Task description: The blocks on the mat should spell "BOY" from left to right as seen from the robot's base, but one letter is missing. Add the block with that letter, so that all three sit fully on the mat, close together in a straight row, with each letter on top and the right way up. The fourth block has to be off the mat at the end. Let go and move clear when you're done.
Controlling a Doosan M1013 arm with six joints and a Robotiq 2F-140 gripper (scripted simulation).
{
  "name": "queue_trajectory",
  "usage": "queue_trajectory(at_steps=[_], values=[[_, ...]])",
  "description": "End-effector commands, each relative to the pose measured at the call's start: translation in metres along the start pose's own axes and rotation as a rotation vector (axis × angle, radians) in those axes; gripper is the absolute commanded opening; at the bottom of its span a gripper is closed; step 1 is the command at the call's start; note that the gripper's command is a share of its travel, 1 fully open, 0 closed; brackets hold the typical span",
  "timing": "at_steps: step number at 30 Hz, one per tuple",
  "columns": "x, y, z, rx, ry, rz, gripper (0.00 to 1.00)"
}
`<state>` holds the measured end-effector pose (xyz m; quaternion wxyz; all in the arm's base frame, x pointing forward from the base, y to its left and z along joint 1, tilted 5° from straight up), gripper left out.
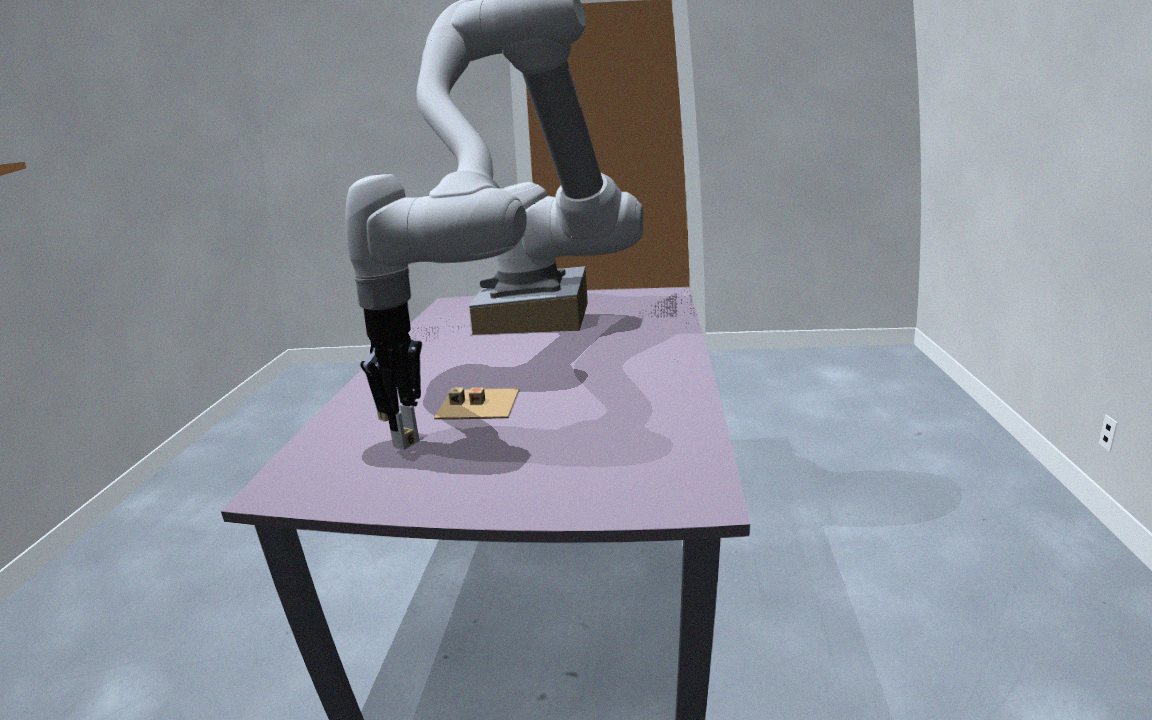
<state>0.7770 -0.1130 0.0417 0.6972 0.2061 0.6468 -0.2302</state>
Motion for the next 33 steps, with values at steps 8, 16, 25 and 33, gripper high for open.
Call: queue_trajectory(at_steps=[8, 16, 25, 33], values=[[0.000, 0.000, 0.000, 0.000, 0.000, 0.000, 0.13], [0.000, 0.000, 0.000, 0.000, 0.000, 0.000, 0.13], [-0.006, 0.000, 0.000, 0.000, 0.000, 0.000, 0.13], [-0.055, 0.000, 0.000, 0.000, 0.000, 0.000, 0.13]])
Point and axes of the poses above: the point where the finger pads meet when closed, its own x axis out along the fingers, its own z axis across the jaws, y = z × x, the point moved 5 cm from there along -x, back along the fingers, and after that the axes turned 10 degrees about x, right-handed, at the moved point
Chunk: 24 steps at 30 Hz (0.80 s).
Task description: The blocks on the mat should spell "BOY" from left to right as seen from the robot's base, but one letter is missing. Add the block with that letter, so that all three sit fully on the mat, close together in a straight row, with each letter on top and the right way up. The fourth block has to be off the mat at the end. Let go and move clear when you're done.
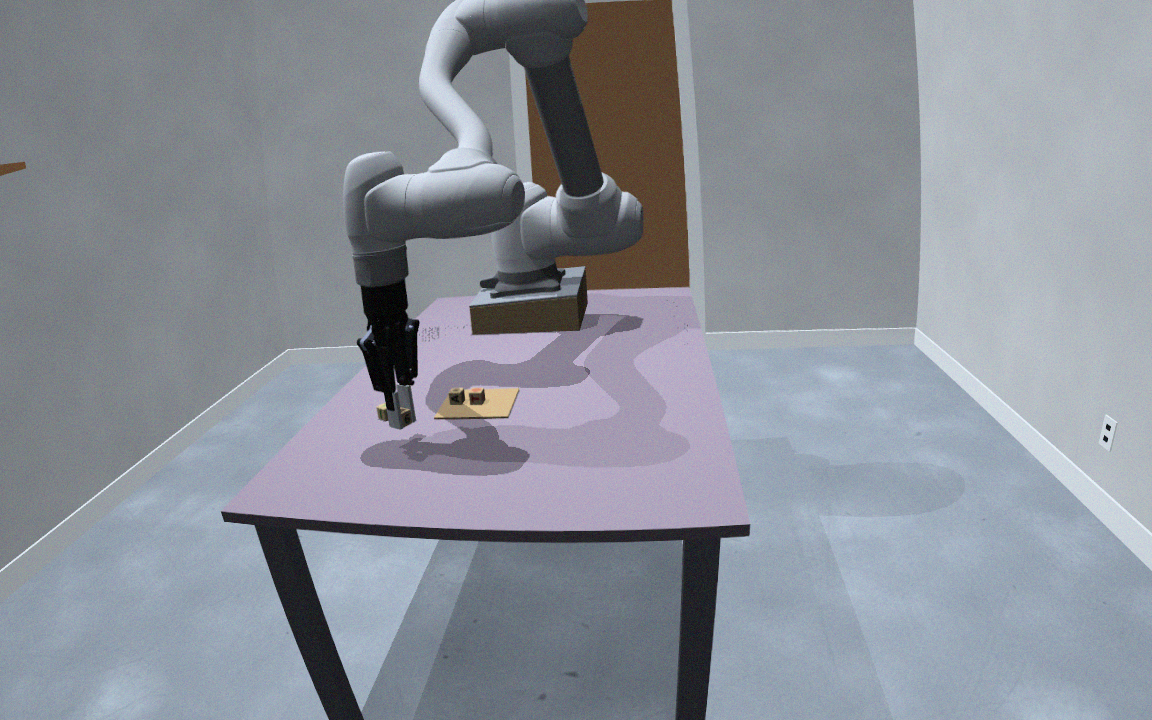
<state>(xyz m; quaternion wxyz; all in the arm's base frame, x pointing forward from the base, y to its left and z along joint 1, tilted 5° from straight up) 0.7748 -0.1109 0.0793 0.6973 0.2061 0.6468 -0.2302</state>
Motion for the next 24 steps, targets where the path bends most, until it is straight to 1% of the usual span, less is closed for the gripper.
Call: queue_trajectory(at_steps=[1, 4, 6, 10, 19, 20, 21, 23, 24], values=[[-0.025, 0.000, 0.000, 0.000, 0.000, 0.000, 0.13], [-0.046, 0.000, 0.000, 0.000, 0.000, 0.000, 0.13], [-0.046, 0.000, 0.000, 0.000, 0.000, 0.000, 0.13], [-0.061, 0.000, 0.000, 0.000, 0.000, 0.000, 0.13], [-0.062, 0.000, 0.000, 0.000, 0.000, 0.000, 0.13], [-0.063, 0.001, -0.002, -0.005, 0.000, 0.000, 0.13], [-0.064, 0.003, -0.017, -0.032, 0.000, 0.000, 0.13], [-0.064, 0.003, -0.017, -0.032, 0.000, 0.000, 0.13], [-0.066, 0.007, -0.046, -0.087, 0.000, 0.000, 0.13]])
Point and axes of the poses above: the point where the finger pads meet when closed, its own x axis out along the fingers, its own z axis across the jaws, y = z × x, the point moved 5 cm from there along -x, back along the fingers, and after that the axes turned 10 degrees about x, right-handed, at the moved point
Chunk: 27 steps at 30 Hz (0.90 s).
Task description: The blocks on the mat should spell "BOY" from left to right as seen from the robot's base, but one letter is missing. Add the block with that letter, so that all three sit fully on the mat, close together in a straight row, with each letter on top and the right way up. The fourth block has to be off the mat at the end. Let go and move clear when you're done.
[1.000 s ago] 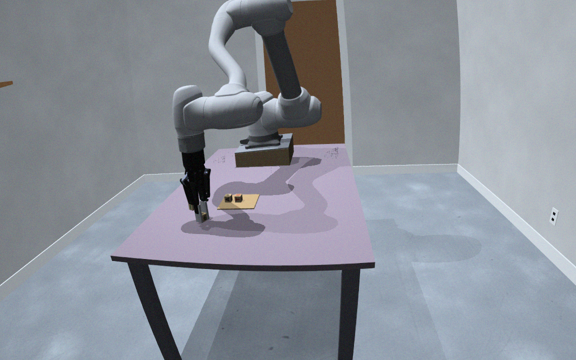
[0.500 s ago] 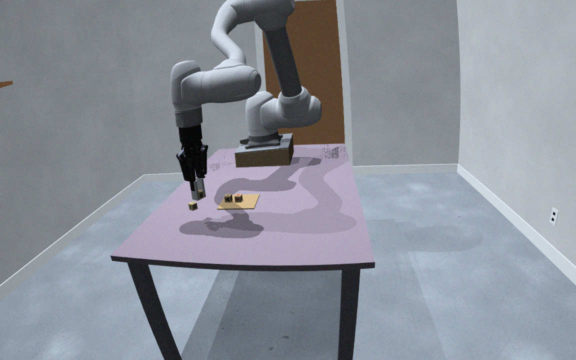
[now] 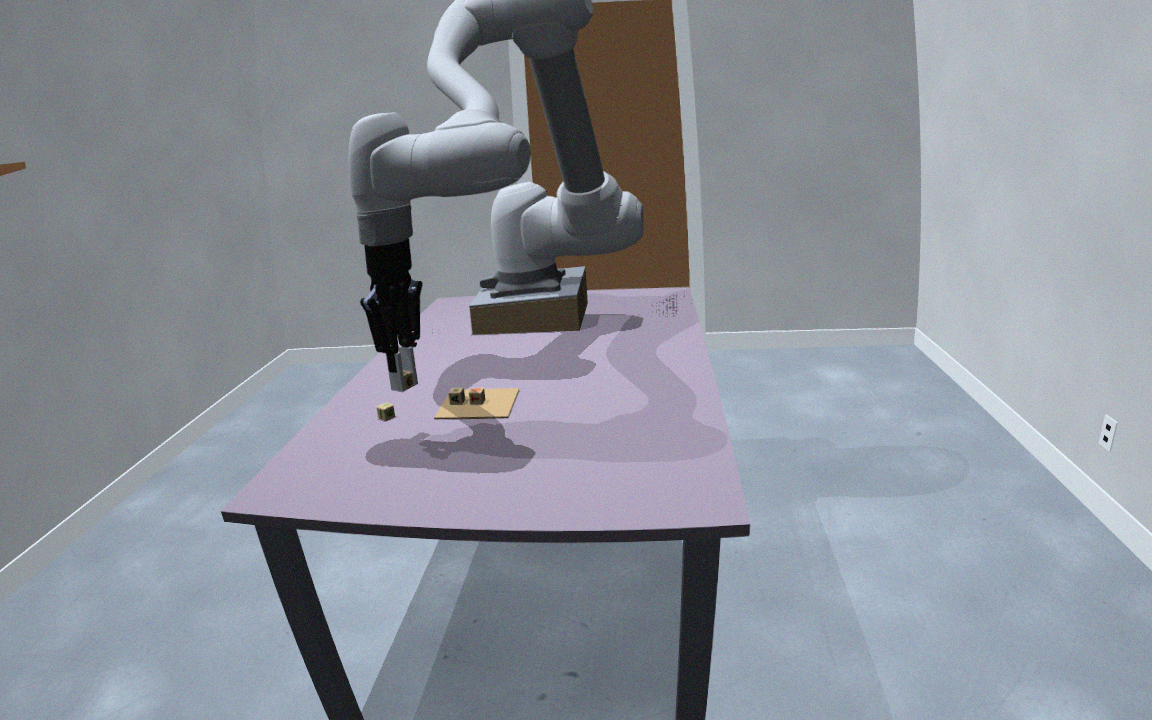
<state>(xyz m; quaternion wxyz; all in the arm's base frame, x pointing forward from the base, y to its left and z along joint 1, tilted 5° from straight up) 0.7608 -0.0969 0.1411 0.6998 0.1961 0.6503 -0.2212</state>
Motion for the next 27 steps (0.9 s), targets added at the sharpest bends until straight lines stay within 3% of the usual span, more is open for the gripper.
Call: queue_trajectory(at_steps=[1, 12, 27], values=[[-0.004, 0.009, -0.059, -0.111, 0.000, 0.000, 0.13], [-0.004, 0.007, -0.204, -0.384, -0.001, 0.001, 0.13], [-0.003, 0.007, -0.206, -0.389, -0.001, 0.001, 0.13]])
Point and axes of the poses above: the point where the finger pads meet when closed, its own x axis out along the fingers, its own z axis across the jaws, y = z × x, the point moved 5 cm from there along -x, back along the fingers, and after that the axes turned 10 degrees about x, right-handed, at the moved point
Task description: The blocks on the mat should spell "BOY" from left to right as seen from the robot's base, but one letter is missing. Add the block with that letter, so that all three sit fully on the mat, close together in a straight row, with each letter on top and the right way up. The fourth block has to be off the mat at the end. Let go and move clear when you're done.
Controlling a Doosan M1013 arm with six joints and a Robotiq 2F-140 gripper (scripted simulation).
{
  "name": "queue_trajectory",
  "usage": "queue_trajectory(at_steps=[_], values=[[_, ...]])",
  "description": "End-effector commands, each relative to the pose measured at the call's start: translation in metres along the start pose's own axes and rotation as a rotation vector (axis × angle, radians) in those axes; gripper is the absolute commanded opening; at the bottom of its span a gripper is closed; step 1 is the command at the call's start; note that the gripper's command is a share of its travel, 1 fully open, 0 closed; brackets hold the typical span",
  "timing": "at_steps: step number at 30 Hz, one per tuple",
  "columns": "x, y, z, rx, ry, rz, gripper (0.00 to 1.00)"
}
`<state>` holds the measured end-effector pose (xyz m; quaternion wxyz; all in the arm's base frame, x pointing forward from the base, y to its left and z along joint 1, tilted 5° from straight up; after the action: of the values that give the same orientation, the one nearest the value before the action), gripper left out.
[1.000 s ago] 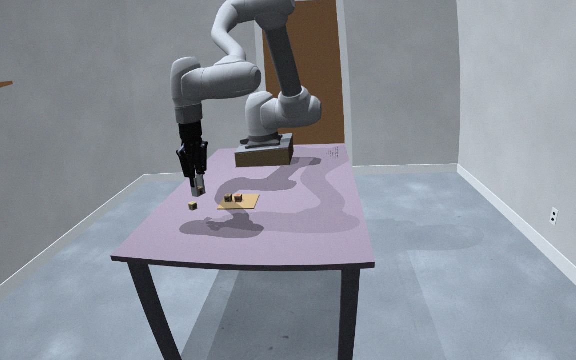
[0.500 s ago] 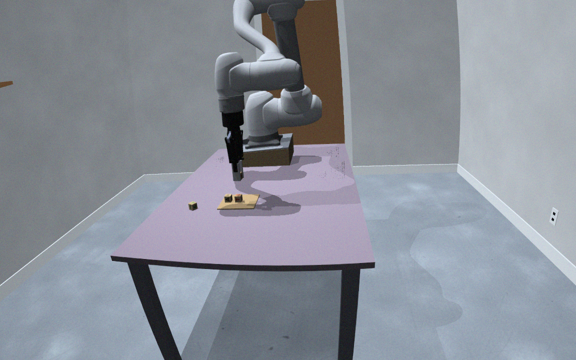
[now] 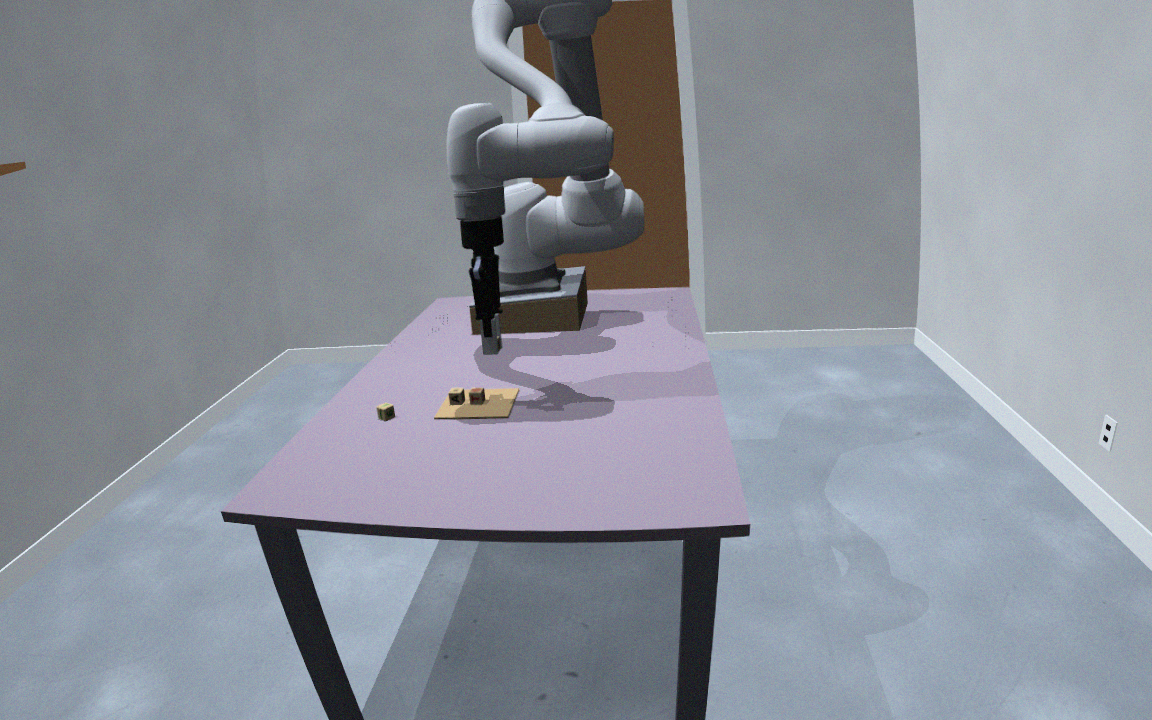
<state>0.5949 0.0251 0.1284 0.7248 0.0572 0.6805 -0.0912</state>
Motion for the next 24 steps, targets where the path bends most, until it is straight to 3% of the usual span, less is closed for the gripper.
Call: queue_trajectory(at_steps=[1, 8, 21, 24], values=[[0.001, 0.000, 0.000, 0.000, 0.000, 0.000, 0.13], [0.011, 0.000, 0.000, 0.000, 0.000, 0.000, 0.13], [0.069, 0.000, 0.000, 0.000, 0.000, 0.000, 0.13], [0.073, 0.000, 0.000, 0.000, 0.000, 0.000, 0.13]])
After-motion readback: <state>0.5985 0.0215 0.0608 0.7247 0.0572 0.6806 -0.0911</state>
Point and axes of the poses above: the point where the finger pads meet when closed, its own x axis out along the fingers, its own z axis across the jaws, y = z × x, the point moved 5 cm from there along -x, back along the fingers, and after that the axes turned 10 degrees about x, right-handed, at the moved point
